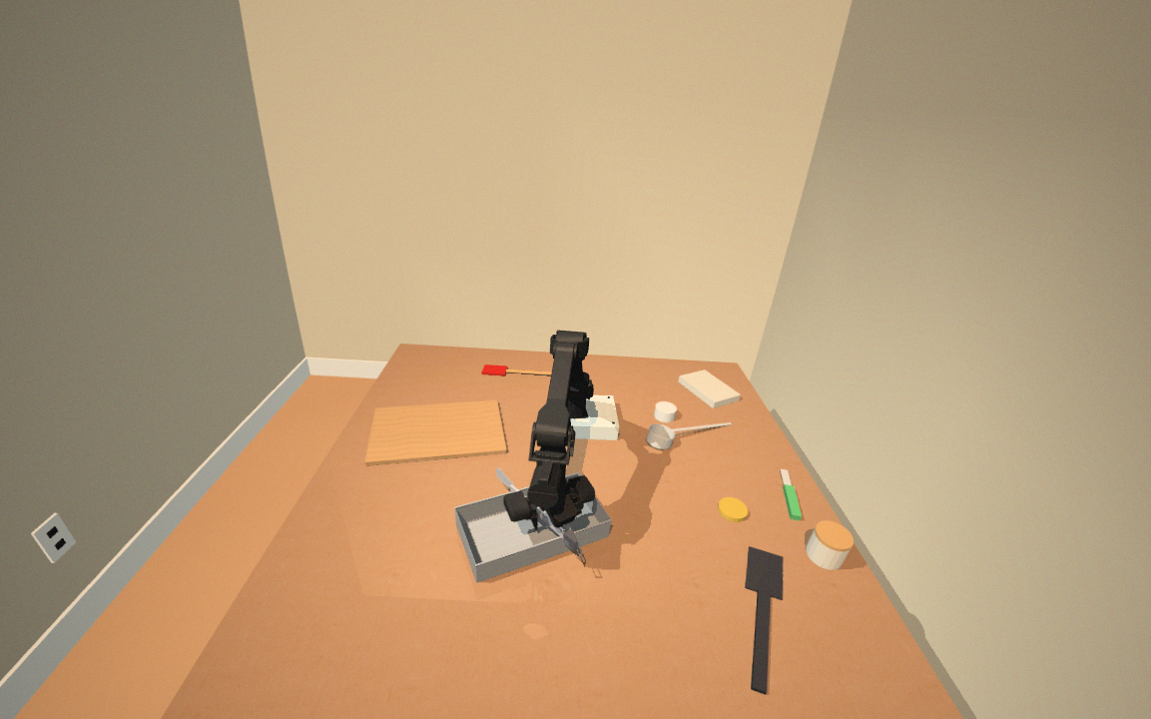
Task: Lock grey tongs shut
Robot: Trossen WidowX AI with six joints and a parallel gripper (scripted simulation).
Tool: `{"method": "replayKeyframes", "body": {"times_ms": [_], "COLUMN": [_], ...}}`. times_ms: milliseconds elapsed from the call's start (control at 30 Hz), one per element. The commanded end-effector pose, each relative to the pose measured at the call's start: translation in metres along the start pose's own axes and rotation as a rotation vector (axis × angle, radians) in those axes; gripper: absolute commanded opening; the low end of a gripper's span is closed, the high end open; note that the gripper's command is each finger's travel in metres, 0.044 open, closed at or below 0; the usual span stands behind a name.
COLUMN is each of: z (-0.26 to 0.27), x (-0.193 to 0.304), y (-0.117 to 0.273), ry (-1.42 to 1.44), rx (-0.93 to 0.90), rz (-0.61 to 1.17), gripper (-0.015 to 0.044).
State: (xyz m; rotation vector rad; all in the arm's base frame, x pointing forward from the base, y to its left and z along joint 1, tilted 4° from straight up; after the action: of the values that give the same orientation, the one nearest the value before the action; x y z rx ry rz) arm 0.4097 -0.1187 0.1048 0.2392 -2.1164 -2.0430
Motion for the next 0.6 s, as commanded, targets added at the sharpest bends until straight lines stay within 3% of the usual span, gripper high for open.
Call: {"method": "replayKeyframes", "body": {"times_ms": [0, 433, 567], "z": [0.0003, 0.0003, 0.0003], "x": [-0.0003, -0.0003, -0.0003], "y": [0.0006, 0.0006, 0.0006], "ry": [0.000, 0.000, 0.000], "rx": [-0.001, -0.001, -0.001], "rz": [-0.001, -0.001, -0.001], "gripper": [0.0248, 0.0161, 0.0056]}}
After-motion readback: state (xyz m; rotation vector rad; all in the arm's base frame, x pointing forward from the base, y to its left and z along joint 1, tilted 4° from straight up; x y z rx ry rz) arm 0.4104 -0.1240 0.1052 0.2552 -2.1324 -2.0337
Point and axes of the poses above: the point midway between the two fingers, 35 mm back from their tips, its own y axis back along the fingers, its own z axis across the jaws, x = y × z, the point moved 9 cm from there along y, back along the fingers, and after that the axes turned 1 degree about -y, right-handed, at the moved point
